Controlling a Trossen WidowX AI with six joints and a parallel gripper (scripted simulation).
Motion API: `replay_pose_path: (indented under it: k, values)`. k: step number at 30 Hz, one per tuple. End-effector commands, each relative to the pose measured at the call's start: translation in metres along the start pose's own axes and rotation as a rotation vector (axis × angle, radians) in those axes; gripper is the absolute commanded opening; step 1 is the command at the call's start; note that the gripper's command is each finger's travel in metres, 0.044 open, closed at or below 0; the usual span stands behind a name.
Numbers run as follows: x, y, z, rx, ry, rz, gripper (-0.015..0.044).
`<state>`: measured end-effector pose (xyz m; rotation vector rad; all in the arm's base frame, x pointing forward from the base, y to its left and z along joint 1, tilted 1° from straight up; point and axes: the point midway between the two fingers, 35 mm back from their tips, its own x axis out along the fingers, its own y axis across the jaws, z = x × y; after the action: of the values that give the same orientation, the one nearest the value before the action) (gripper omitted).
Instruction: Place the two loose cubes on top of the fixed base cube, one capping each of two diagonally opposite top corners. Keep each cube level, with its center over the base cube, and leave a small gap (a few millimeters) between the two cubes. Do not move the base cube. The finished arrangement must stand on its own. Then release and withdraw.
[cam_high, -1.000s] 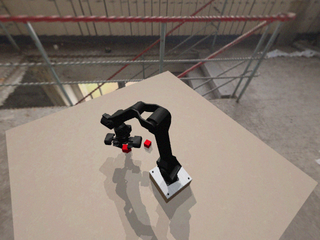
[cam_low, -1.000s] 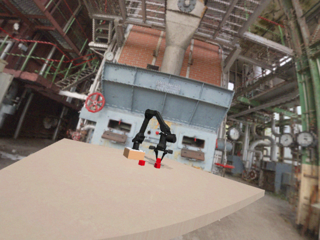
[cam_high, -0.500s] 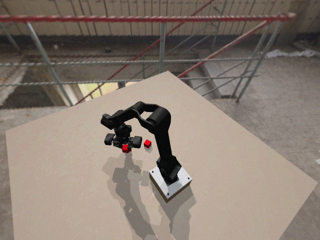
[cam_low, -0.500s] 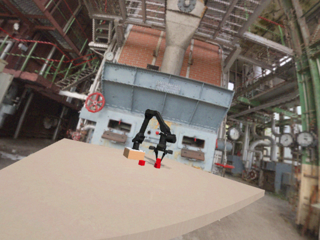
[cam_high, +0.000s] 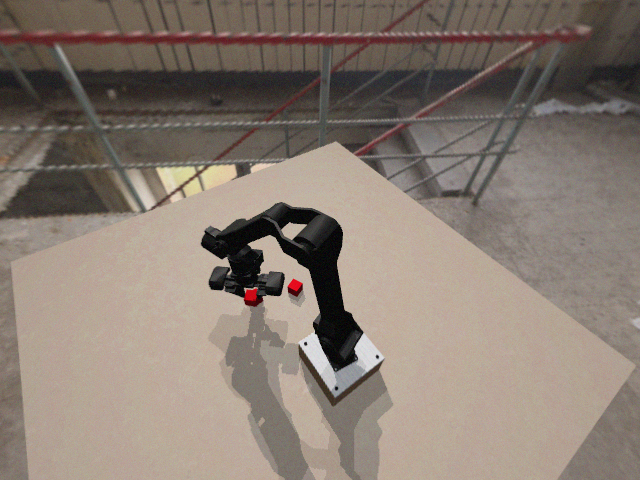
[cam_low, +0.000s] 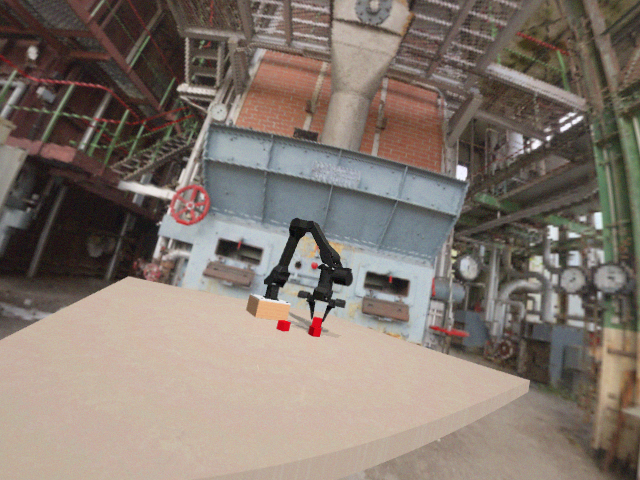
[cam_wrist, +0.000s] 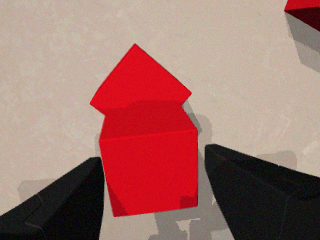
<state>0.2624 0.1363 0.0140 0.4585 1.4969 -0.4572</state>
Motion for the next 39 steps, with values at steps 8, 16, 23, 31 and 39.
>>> replay_pose_path:
  k: [8,16,23,31,39]
  values:
    - [-0.018,0.001,0.001,0.0,-0.004,0.008,0.0205]
    - [-0.027,0.001,0.001,0.0,-0.004,0.008,0.0205]
    - [-0.034,-0.02,0.02,0.083,-0.004,0.004,0.0265]
    - [-0.057,-0.073,0.055,0.278,-0.007,0.002,0.0265]
    - [-0.071,-0.112,0.069,0.411,-0.009,0.0,0.0265]
